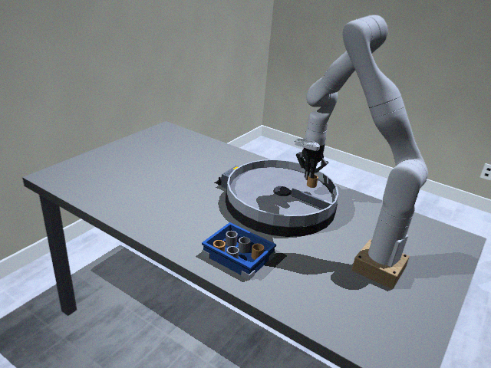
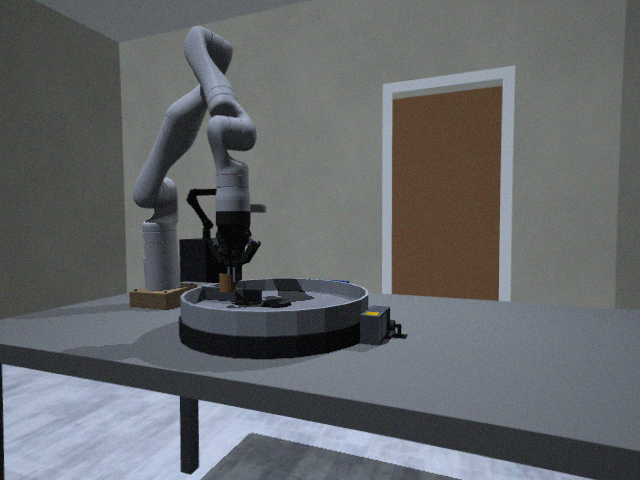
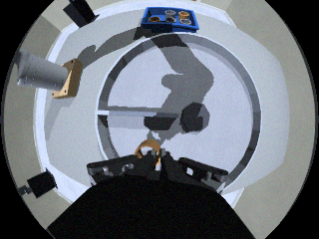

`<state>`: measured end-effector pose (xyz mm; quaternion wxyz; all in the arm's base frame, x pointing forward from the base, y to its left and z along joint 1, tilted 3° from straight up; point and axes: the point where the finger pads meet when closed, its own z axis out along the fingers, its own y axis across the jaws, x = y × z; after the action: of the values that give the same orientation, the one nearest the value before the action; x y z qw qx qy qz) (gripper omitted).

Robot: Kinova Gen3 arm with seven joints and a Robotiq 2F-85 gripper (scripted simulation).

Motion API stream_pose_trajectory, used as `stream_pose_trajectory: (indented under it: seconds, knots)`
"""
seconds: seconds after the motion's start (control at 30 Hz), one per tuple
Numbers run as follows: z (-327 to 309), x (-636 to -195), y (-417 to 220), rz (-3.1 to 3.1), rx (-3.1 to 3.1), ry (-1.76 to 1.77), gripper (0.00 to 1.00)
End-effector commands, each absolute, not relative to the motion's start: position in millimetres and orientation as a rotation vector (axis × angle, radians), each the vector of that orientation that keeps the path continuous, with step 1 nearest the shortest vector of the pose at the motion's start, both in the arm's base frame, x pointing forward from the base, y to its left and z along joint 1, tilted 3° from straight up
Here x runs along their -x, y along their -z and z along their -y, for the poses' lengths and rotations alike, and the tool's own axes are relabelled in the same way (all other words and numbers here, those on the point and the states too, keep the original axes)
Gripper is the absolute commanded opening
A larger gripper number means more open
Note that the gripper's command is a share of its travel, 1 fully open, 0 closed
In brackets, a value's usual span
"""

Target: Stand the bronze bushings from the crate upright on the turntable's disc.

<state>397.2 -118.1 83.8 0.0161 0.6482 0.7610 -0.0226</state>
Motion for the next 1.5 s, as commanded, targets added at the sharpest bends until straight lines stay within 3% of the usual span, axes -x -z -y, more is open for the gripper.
stream_pose_trajectory:
  seconds: [0.0, 1.47]
  knots:
    - [118, -398, -84, -2.365, -2.015, 0.069, 0.00]
    - [120, -398, -57, -2.365, -2.015, 0.069, 0.00]
